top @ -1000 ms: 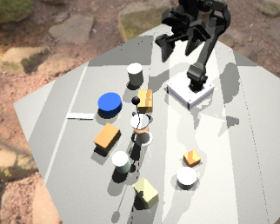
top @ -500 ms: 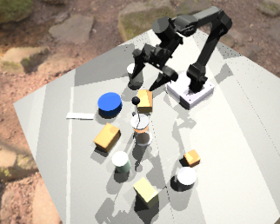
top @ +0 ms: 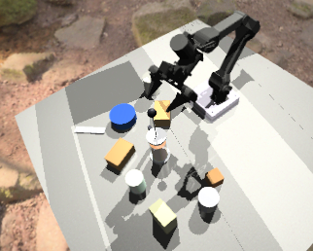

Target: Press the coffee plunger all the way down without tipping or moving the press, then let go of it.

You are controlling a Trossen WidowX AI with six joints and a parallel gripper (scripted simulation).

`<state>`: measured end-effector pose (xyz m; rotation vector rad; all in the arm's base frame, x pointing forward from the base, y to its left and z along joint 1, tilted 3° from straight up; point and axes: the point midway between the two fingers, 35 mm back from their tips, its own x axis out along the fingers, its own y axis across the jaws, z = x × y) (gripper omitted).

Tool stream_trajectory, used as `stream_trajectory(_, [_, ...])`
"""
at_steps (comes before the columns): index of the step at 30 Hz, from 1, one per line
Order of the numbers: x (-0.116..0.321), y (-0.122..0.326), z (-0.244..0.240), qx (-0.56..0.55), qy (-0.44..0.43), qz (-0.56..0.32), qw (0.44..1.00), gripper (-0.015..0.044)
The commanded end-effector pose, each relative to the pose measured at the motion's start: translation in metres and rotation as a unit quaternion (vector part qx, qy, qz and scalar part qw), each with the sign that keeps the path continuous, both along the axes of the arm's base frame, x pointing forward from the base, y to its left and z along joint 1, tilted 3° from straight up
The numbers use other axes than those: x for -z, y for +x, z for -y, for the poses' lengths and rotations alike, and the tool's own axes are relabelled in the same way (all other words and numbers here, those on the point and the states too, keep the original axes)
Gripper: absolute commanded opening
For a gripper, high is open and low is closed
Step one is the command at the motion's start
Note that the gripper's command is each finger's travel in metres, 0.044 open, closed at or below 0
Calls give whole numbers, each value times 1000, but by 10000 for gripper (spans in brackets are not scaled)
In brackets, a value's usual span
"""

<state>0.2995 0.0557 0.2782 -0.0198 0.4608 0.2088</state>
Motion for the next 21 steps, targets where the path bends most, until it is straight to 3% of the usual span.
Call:
stream_trajectory(1, [5,7,-1,1,-3,-2,1000,440])
stream_trajectory(20, [18,31,-6,1,-3,-1,1000,440])
stream_trajectory(21, [18,31,-6,1,-3,-1,1000,414])
